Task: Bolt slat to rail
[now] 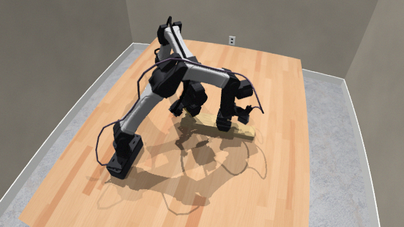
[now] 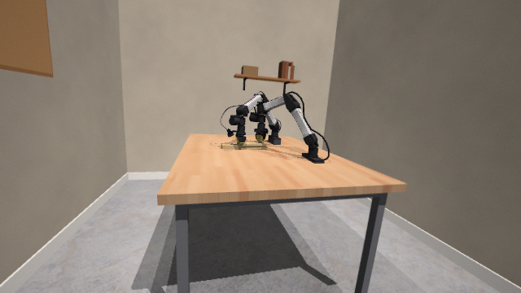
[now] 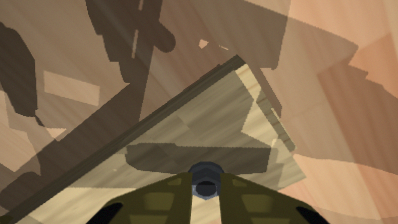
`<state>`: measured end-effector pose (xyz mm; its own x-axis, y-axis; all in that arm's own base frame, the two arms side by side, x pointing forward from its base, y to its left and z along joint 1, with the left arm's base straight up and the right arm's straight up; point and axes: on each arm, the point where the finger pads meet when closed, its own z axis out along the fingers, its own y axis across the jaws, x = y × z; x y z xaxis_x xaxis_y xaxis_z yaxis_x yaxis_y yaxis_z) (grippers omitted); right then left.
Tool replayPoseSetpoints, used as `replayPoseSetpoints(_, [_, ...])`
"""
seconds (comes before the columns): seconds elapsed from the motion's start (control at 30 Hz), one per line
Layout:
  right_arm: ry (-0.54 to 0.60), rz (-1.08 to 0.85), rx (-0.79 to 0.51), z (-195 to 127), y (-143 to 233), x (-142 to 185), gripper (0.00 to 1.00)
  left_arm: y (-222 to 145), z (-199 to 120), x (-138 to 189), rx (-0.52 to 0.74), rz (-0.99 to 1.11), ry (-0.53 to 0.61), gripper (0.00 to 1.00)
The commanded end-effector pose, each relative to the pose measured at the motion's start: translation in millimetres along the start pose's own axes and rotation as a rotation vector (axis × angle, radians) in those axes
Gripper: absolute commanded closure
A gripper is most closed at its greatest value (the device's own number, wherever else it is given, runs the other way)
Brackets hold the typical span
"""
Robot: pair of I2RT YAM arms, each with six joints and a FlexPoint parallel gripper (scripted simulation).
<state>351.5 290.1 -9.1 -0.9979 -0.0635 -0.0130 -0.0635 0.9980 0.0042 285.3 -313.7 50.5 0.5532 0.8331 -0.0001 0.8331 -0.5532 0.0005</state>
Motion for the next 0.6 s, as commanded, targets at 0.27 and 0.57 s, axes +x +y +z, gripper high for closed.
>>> replayPoseSetpoints(0.27, [-0.012, 0.003, -0.010, -5.3, 1.5, -2.7, 0.33, 1.1, 3.4, -2.0, 0.016, 0.467, 0.002, 0.86])
replayPoseSetpoints(0.57, [-0.012, 0.003, -0.010, -5.3, 1.5, -2.7, 0.33, 1.1, 3.4, -2.0, 0.017, 0.606, 0.002, 0.86])
